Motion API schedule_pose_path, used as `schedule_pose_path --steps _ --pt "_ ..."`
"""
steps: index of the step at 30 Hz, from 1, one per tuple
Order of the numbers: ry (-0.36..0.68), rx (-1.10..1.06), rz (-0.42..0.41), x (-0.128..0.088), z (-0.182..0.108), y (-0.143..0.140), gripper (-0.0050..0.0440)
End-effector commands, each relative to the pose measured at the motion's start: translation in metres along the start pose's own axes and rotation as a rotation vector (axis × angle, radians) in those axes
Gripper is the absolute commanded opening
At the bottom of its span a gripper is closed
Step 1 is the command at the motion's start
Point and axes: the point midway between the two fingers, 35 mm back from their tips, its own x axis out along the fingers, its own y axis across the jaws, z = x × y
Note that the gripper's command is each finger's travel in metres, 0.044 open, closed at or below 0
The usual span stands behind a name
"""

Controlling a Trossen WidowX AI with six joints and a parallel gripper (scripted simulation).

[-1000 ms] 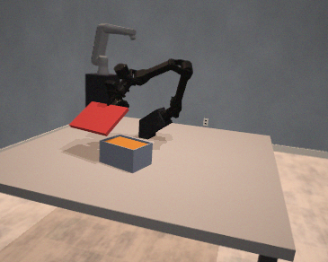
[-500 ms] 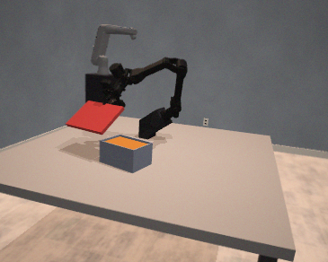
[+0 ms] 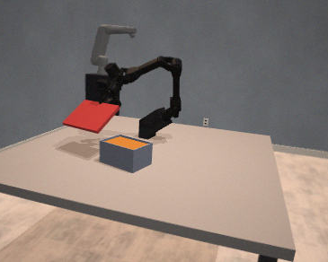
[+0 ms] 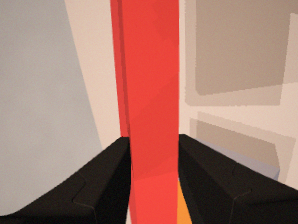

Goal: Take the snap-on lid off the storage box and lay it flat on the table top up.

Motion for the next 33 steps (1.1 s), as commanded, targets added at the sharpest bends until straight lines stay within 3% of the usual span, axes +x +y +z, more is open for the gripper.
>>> schedule_pose_path --steps 1,18,33 --pt "0.006 -0.007 0.008 -0.002 0.009 0.004 -0.005" --pt "0.006 -0.007 0.008 -0.004 0.042 0.002 -0.005" --pt "0.006 -0.007 0.008 0.006 0.036 -0.011 -0.005"
